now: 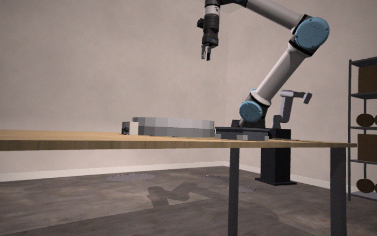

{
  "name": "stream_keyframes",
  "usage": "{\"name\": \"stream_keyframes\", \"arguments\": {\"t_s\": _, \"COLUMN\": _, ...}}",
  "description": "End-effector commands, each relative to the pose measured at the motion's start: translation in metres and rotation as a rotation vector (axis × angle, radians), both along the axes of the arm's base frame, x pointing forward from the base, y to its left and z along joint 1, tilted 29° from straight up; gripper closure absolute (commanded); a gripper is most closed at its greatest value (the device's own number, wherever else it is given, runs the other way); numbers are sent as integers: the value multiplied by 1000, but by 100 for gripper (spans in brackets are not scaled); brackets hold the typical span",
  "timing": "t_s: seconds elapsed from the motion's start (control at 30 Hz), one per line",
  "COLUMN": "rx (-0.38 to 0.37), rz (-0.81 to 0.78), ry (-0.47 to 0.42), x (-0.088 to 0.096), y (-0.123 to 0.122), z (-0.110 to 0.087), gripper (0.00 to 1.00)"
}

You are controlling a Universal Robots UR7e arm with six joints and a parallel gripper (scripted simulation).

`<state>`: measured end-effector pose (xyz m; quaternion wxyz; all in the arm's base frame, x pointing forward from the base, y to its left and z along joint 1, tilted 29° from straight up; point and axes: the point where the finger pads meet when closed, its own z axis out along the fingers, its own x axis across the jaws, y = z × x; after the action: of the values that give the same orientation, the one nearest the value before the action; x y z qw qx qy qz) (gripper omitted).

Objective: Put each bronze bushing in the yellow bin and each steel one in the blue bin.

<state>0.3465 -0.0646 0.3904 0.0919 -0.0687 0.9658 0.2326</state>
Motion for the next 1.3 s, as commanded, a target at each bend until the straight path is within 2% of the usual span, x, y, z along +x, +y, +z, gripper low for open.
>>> {"name": "stream_keyframes", "arguments": {"t_s": 0.0, "rx": 3, "rz": -1, "ry": 4, "x": 5, "y": -9, "z": -33, "gripper": 66}}
{"name": "stream_keyframes", "arguments": {"t_s": 0.03, "rx": 3, "rz": -1, "ry": 5, "x": 6, "y": -12, "z": -43, "gripper": 66}}
{"name": "stream_keyframes", "arguments": {"t_s": 0.13, "rx": 3, "rz": -1, "ry": 5, "x": 6, "y": -12, "z": -43, "gripper": 66}}
{"name": "stream_keyframes", "arguments": {"t_s": 0.2, "rx": 3, "rz": 0, "ry": 6, "x": 10, "y": -18, "z": -64, "gripper": 66}}
{"name": "stream_keyframes", "arguments": {"t_s": 0.43, "rx": 3, "rz": 0, "ry": 8, "x": 15, "y": -26, "z": -95, "gripper": 66}}
{"name": "stream_keyframes", "arguments": {"t_s": 0.63, "rx": 3, "rz": 0, "ry": 8, "x": 15, "y": -26, "z": -96, "gripper": 66}}
{"name": "stream_keyframes", "arguments": {"t_s": 0.73, "rx": 3, "rz": 0, "ry": 10, "x": 20, "y": -35, "z": -127, "gripper": 66}}
{"name": "stream_keyframes", "arguments": {"t_s": 0.87, "rx": 3, "rz": 0, "ry": 11, "x": 21, "y": -38, "z": -138, "gripper": 66}}
{"name": "stream_keyframes", "arguments": {"t_s": 0.9, "rx": 3, "rz": 1, "ry": 11, "x": 23, "y": -40, "z": -146, "gripper": 66}}
{"name": "stream_keyframes", "arguments": {"t_s": 1.1, "rx": 3, "rz": 1, "ry": 12, "x": 23, "y": -41, "z": -148, "gripper": 66}}
{"name": "stream_keyframes", "arguments": {"t_s": 1.2, "rx": 3, "rz": 1, "ry": 14, "x": 28, "y": -50, "z": -180, "gripper": 66}}
{"name": "stream_keyframes", "arguments": {"t_s": 1.27, "rx": 3, "rz": 1, "ry": 14, "x": 29, "y": -51, "z": -185, "gripper": 66}}
